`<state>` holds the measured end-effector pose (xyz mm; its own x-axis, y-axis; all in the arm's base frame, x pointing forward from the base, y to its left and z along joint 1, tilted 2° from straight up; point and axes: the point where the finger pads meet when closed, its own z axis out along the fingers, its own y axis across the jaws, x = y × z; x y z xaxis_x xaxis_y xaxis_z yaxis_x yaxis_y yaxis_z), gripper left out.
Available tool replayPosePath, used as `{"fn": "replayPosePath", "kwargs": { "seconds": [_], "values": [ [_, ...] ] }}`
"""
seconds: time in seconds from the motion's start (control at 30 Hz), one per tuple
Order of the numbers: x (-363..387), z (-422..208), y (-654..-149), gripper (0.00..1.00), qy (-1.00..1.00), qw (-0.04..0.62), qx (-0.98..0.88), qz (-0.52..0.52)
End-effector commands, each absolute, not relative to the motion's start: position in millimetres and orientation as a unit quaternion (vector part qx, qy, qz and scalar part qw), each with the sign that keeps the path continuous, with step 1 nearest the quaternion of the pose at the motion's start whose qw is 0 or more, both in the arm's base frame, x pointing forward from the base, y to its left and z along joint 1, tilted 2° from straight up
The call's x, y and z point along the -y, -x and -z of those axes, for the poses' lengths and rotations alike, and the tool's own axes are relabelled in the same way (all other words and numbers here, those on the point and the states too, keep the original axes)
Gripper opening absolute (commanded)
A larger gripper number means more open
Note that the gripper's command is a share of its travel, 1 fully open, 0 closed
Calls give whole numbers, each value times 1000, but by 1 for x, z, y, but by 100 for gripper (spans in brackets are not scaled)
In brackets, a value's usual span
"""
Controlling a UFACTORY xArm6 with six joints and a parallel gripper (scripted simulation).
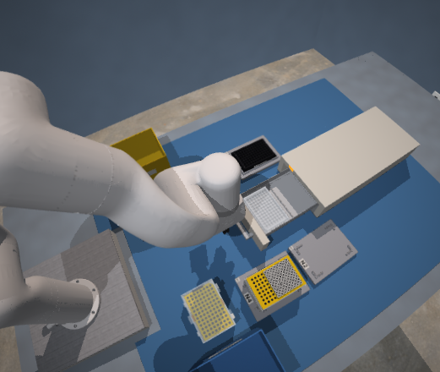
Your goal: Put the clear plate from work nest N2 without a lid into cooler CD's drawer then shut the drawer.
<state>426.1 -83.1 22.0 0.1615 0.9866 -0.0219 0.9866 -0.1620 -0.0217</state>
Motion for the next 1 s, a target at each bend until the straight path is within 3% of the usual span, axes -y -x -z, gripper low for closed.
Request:
{"fn": "replayPosePath", "kwargs": {
  "seconds": [0.0, 0.97],
  "values": [
    [84, -15, -427, 0, 762, 0, 647, -14],
    [84, 0, -427, 0, 762, 0, 647, -14]
  ]
}}
